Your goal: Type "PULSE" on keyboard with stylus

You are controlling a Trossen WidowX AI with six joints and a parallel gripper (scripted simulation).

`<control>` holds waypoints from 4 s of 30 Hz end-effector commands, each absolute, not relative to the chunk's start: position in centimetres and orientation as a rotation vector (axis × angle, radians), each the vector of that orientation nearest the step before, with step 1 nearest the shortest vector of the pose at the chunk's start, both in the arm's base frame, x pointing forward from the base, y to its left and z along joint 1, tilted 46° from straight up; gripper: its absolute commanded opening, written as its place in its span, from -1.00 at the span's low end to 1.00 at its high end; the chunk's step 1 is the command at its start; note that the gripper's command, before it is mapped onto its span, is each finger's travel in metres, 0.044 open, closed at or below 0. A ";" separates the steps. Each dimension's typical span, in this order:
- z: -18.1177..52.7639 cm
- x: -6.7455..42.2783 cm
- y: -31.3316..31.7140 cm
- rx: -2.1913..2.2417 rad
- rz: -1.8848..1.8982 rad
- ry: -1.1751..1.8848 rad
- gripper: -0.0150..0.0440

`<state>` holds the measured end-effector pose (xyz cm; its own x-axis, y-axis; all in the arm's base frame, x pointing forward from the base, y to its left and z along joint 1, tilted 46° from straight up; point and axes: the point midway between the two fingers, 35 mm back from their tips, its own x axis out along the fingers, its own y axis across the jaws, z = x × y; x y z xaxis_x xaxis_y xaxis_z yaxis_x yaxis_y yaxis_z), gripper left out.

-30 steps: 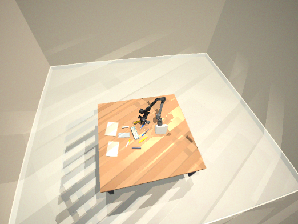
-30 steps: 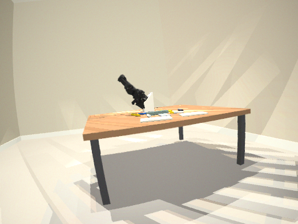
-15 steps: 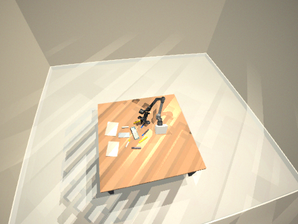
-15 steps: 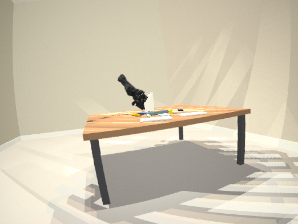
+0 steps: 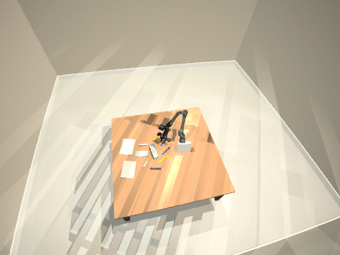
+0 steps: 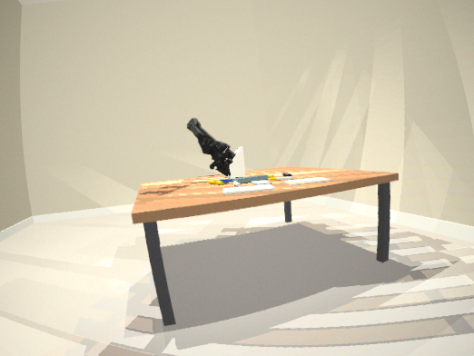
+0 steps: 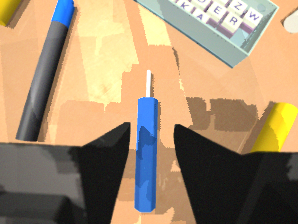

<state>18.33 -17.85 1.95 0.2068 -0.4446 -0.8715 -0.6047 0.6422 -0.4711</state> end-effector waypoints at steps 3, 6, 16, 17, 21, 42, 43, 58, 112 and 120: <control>1.4 18.2 -18.1 -0.947 0.149 1.425 0.02; 1.3 18.1 -18.2 -0.947 0.149 1.425 0.02; 0.8 18.0 -18.7 -0.947 0.149 1.425 0.02; 0.7 18.0 -18.7 -0.947 0.149 1.425 0.02; 0.6 17.9 -18.9 -0.947 0.149 1.425 0.02; -0.3 17.6 -19.8 -0.948 0.149 1.426 0.02; -0.3 17.6 -19.8 -0.948 0.149 1.426 0.02; -0.1 17.7 -19.8 -0.948 0.142 1.426 -0.49; 3.2 24.9 -15.1 -0.043 -0.219 1.445 -0.49; 3.0 26.8 -14.5 0.213 -0.340 1.460 -0.49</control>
